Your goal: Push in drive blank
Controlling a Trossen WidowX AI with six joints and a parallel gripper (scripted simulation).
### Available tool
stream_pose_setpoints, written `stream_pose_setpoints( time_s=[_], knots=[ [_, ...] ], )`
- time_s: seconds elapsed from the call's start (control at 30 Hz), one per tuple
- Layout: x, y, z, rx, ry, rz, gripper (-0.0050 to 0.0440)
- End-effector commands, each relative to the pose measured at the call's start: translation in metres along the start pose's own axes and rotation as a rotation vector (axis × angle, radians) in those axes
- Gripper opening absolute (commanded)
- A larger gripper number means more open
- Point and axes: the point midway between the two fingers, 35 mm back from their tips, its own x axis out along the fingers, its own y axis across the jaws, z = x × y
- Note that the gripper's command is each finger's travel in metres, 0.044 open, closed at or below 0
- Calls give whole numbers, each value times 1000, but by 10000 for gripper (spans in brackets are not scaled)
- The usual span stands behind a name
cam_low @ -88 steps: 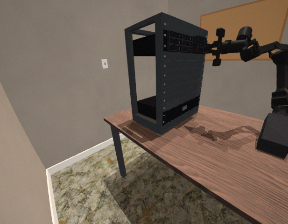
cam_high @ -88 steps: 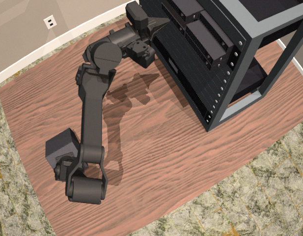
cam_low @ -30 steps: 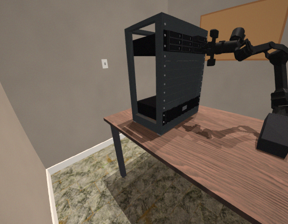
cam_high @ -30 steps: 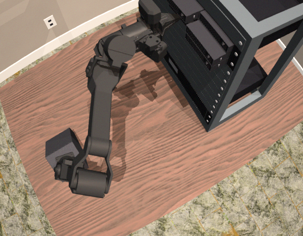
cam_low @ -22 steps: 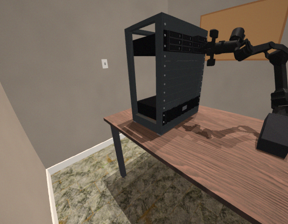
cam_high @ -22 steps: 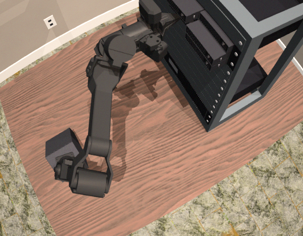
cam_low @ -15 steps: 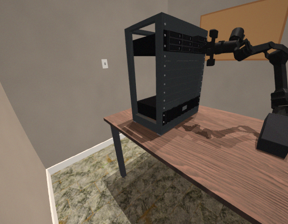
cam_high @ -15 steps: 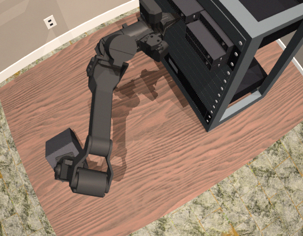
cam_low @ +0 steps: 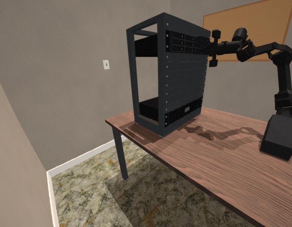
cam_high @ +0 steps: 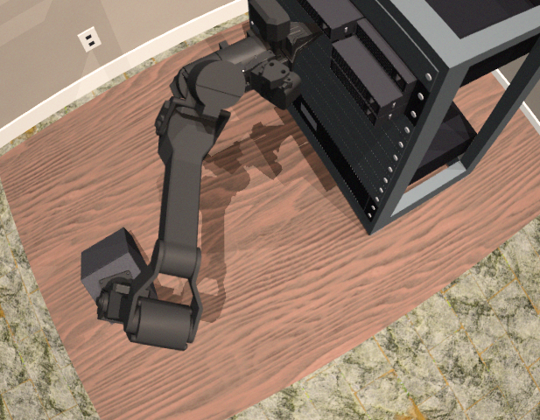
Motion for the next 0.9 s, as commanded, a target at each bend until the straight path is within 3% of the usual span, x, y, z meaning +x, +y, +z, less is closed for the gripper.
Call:
stream_pose_setpoints(
  time_s=[0.0,0.87],
  knots=[
    [7,9,3,18,-1,19,-50],
    [10,9,3,18,-1,19,-50]
  ],
)
